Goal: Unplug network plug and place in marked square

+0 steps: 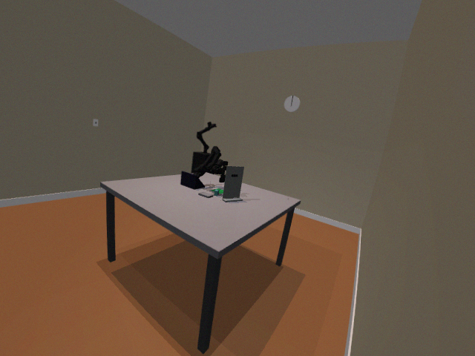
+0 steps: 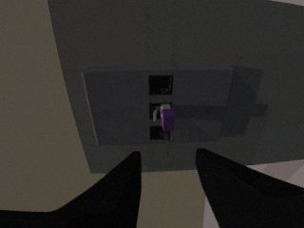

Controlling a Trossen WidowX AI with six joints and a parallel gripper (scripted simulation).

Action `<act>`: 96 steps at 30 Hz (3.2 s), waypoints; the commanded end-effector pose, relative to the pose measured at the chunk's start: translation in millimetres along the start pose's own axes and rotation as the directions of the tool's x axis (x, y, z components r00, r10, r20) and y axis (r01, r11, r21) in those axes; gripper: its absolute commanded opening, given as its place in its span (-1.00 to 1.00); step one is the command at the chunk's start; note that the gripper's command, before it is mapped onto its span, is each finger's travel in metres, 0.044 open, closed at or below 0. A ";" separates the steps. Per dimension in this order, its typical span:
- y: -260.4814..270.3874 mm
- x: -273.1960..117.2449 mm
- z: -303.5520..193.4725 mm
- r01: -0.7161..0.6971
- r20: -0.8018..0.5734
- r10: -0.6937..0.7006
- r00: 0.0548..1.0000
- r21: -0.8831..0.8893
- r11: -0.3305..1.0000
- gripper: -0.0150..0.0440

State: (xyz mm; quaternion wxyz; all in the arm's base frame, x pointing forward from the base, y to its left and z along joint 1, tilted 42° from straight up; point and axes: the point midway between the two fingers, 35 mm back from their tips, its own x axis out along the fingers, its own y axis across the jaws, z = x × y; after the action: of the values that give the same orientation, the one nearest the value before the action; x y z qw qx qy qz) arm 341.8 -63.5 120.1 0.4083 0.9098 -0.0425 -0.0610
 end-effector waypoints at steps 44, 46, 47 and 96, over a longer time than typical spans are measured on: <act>-2.8 43.1 13.7 0.003 -0.002 -0.003 1.000 0.002 1.000 -0.39; -2.8 43.1 13.7 0.003 -0.002 -0.003 1.000 0.002 1.000 -0.43; -2.8 43.1 13.7 0.003 -0.002 -0.003 1.000 0.002 1.000 -0.46; -2.3 19.8 8.1 0.004 -0.002 -0.004 1.000 0.002 1.000 -0.49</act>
State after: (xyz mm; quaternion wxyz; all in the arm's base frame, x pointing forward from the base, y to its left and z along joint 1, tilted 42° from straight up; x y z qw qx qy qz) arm 363.2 -71.3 110.5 0.4075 0.9103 -0.0398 -0.0609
